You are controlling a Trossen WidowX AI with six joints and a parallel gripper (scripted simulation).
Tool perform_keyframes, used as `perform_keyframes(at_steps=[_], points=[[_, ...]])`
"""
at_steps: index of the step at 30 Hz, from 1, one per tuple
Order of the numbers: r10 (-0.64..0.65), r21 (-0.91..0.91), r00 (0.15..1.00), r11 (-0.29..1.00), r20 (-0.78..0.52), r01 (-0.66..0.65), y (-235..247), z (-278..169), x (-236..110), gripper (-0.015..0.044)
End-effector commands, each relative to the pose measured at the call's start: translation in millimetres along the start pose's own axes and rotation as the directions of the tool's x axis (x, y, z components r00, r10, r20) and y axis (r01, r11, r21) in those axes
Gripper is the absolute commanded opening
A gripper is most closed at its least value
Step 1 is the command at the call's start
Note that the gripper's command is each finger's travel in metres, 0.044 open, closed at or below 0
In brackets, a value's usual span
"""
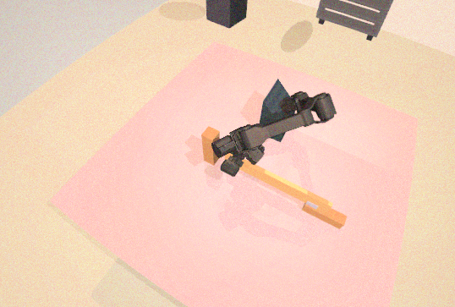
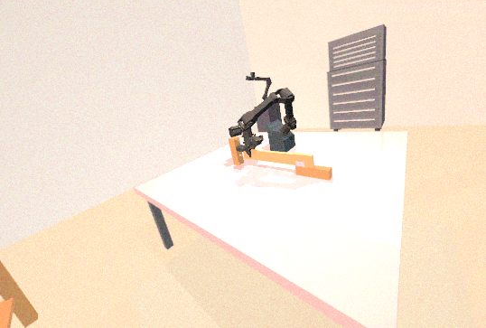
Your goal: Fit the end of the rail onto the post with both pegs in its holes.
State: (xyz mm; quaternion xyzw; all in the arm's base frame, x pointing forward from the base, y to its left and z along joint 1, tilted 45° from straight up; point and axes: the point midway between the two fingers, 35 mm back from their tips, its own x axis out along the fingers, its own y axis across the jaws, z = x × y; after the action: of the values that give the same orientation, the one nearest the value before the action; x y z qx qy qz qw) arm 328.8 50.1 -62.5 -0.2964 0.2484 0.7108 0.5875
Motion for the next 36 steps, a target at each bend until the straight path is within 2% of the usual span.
perform_keyframes(at_steps=[1, 36], points=[[-0.005, 0.002, 1.000, 1.000, 0.001, 0.005, -0.9, 0.5, -3.0, 0.0000], [-0.005, 0.002, 1.000, 1.000, 0.001, 0.005, -0.5, 2.3, -2.7, 0.0000]])
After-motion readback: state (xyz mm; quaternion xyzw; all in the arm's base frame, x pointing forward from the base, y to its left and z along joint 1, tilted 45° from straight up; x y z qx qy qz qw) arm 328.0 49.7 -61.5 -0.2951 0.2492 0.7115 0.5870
